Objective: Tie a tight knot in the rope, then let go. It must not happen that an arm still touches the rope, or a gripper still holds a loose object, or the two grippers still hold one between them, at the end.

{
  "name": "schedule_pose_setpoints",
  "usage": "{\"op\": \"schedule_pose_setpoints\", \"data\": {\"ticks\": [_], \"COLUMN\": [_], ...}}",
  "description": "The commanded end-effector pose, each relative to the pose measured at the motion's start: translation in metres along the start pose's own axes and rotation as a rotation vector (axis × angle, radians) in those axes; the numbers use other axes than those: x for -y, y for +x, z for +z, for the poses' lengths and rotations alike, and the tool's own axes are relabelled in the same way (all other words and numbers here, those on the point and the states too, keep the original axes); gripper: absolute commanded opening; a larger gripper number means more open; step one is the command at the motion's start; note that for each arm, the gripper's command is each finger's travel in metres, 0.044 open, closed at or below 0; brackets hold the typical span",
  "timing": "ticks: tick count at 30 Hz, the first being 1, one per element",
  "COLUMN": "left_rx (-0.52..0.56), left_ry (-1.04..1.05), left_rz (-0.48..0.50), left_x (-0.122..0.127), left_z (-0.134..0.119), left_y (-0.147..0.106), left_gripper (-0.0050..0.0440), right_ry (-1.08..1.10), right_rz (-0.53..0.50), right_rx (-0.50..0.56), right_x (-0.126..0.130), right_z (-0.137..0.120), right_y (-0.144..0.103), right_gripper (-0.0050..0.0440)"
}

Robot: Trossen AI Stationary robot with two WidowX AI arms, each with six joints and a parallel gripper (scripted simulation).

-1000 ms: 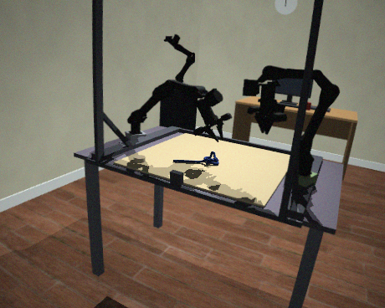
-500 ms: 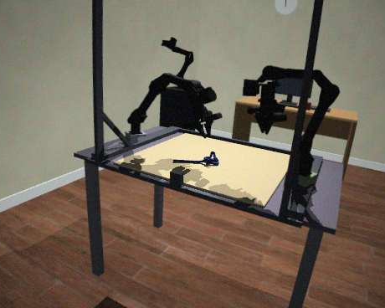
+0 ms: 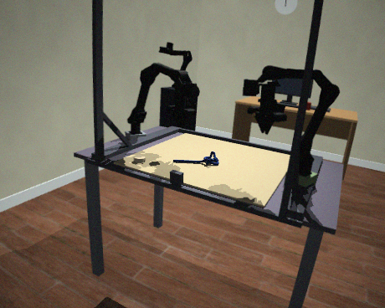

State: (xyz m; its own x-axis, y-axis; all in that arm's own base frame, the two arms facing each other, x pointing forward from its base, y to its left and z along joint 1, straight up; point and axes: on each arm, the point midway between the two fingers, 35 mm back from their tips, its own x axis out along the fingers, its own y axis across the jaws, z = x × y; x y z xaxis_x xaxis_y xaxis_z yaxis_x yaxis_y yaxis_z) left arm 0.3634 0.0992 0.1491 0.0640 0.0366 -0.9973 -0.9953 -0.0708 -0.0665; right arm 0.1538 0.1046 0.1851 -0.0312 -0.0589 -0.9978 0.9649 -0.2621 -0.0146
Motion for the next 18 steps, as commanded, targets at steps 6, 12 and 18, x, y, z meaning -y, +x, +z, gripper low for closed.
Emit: {"op": "schedule_pose_setpoints", "data": {"ticks": [6, 12, 18], "left_rx": [-0.029, -0.029, -0.029], "left_ry": [0.101, 0.101, 0.101], "left_rz": [0.039, 0.039, 0.039], "left_x": [-0.0339, -0.034, -0.034], "left_z": [-0.0106, -0.0106, -0.0106], "left_y": [-0.0151, -0.0151, -0.0151], "left_gripper": [0.01, 0.01, 0.01], "right_ry": [0.002, 0.002, 0.002], "right_rz": [0.012, 0.012, 0.012], "right_rx": [-0.007, -0.007, -0.007], "right_x": [-0.0004, -0.0004, -0.0004], "right_z": [0.0006, 0.0006, 0.0006], "right_y": [-0.0032, -0.0032, -0.0032], "right_gripper": [0.01, 0.01, 0.01]}}
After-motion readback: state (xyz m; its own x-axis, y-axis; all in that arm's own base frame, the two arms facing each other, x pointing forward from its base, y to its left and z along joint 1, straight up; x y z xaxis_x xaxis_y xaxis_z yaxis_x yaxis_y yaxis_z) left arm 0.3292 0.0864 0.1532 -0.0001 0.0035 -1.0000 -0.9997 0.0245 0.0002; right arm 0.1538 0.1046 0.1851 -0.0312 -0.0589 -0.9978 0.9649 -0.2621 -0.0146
